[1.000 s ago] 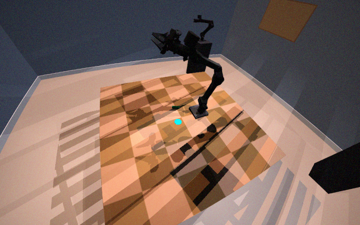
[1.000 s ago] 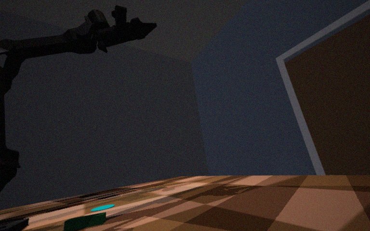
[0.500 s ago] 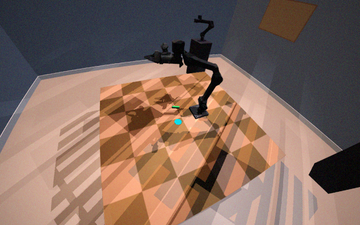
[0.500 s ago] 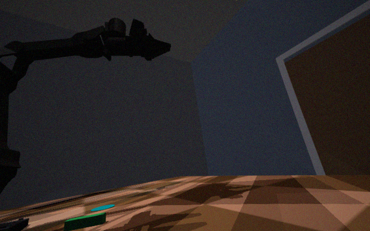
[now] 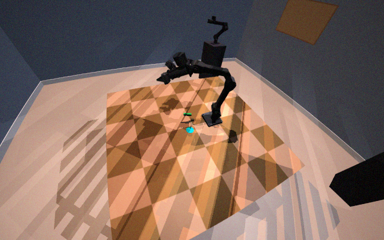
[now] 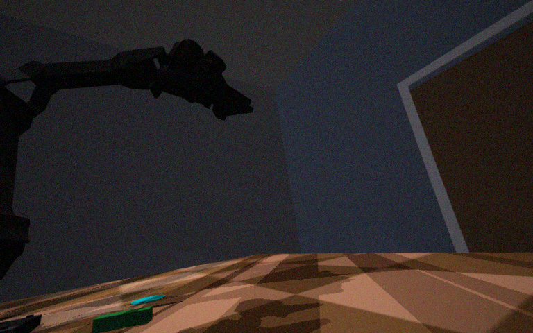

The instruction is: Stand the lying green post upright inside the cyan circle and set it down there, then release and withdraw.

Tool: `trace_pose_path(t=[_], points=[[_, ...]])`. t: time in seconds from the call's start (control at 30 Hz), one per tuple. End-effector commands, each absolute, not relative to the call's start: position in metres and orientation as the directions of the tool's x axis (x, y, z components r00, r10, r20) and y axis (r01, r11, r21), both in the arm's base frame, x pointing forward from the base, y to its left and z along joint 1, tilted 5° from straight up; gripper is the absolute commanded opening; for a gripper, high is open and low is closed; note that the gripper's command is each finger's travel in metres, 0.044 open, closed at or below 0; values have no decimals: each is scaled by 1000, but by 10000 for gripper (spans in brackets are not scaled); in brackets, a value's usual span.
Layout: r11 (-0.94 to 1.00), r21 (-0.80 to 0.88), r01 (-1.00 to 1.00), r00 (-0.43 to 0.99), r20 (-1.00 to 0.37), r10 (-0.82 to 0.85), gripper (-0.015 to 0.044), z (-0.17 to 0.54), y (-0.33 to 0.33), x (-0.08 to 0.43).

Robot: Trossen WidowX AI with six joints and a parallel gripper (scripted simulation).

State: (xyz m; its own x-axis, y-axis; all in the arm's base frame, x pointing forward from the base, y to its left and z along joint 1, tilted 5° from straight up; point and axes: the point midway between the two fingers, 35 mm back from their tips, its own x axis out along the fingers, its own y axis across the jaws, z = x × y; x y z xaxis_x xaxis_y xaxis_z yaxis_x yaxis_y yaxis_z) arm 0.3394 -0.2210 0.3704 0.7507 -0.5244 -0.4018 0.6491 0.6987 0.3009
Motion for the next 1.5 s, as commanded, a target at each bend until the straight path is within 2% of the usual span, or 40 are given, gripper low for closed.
trace_pose_path(t=[0.0,0.4,0.77,1.2,1.37,1.47], points=[[703,243,668,708,-499,-500,233,340,-224,333],[737,90,670,527,-756,-388,233,257,-222,297],[789,26,614,327,-918,-225,233,196,-206,253],[847,67,527,88,-996,24,233,148,-173,196],[850,72,523,76,-996,38,233,144,-171,194],[850,72,523,76,-996,38,233,116,-174,199]])
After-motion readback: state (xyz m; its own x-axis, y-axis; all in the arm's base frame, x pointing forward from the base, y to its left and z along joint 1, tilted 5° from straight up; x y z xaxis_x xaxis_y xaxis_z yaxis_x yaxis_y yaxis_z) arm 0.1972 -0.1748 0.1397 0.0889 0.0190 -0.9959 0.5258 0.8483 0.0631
